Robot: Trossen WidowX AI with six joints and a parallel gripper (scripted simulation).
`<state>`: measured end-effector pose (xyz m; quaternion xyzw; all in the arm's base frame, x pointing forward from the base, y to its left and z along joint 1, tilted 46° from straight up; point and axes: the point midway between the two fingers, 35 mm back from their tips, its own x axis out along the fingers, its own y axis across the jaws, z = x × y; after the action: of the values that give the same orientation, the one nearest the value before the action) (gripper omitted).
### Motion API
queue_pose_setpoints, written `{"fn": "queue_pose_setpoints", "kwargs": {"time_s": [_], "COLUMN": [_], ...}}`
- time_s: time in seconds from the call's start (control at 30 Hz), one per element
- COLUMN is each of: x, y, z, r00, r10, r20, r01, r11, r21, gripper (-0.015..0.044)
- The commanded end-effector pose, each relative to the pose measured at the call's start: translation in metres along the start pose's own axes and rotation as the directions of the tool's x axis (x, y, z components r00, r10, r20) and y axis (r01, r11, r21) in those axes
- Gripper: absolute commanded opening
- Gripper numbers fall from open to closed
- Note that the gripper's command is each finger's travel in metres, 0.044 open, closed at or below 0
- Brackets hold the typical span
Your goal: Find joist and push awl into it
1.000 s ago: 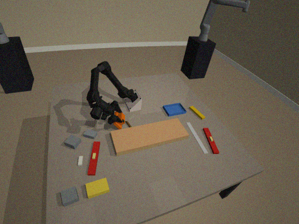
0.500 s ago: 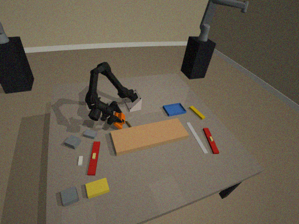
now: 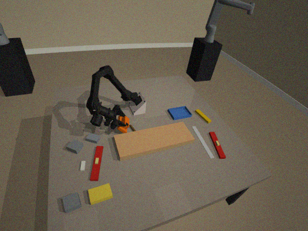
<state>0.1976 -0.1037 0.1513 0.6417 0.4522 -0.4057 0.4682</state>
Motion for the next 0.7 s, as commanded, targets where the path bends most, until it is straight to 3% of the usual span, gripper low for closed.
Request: {"fn": "queue_pose_setpoints", "kwargs": {"time_s": [0.0, 0.4, 0.67], "x": [-0.001, -0.001, -0.026], "y": [0.002, 0.001, 0.003], "z": [-0.001, 0.002, -0.009], "r00": [0.999, 0.997, 0.991], "r10": [0.008, 0.008, 0.033], "r20": [-0.038, -0.081, -0.131], "r01": [-0.008, -0.008, -0.033], "r11": [1.0, 1.0, 0.999], "r21": [-0.007, 0.001, 0.0], "gripper": [0.0, 0.0, 0.0]}}
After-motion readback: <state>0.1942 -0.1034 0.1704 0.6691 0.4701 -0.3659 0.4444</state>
